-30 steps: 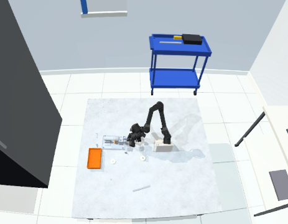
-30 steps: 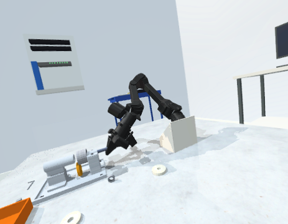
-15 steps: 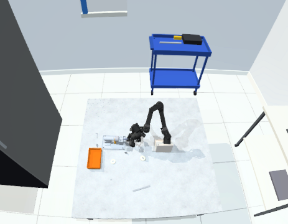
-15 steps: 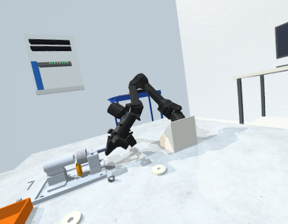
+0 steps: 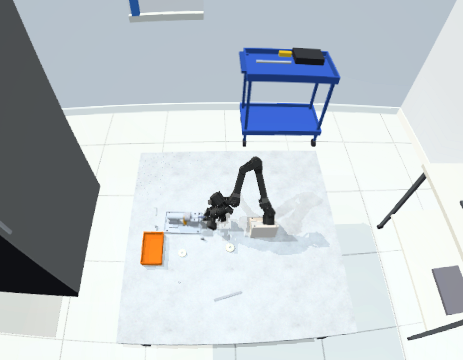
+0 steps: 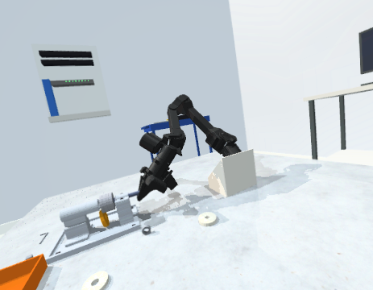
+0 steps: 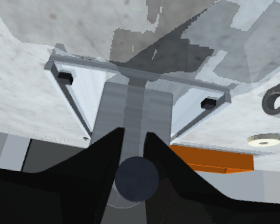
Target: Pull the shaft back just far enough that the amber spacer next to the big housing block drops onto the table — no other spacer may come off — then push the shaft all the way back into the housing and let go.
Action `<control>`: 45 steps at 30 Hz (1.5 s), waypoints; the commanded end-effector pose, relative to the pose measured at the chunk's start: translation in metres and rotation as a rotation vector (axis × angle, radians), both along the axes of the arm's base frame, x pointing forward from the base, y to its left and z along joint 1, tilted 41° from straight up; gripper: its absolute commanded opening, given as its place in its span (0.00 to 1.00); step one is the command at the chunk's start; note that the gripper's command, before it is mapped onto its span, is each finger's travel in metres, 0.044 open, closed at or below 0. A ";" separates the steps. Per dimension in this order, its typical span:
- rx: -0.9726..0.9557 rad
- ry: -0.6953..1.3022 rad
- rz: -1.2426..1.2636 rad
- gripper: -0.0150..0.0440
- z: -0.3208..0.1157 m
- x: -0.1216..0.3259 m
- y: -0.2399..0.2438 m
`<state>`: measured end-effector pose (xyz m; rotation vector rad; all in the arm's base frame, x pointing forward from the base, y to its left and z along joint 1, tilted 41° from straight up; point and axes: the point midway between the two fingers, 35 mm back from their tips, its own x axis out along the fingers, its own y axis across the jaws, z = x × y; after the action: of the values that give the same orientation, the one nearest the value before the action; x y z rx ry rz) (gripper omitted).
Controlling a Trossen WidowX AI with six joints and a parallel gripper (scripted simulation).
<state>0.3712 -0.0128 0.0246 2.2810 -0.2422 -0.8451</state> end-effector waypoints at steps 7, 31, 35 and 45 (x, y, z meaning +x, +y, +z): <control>0.002 -0.005 0.002 0.25 0.002 0.005 0.001; 0.002 -0.006 0.002 0.25 0.002 0.013 0.002; 0.002 -0.006 0.002 0.25 0.002 0.015 0.002; 0.002 -0.006 0.002 0.25 0.002 0.018 0.003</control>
<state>0.3859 -0.0112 0.0254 2.2829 -0.2443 -0.8451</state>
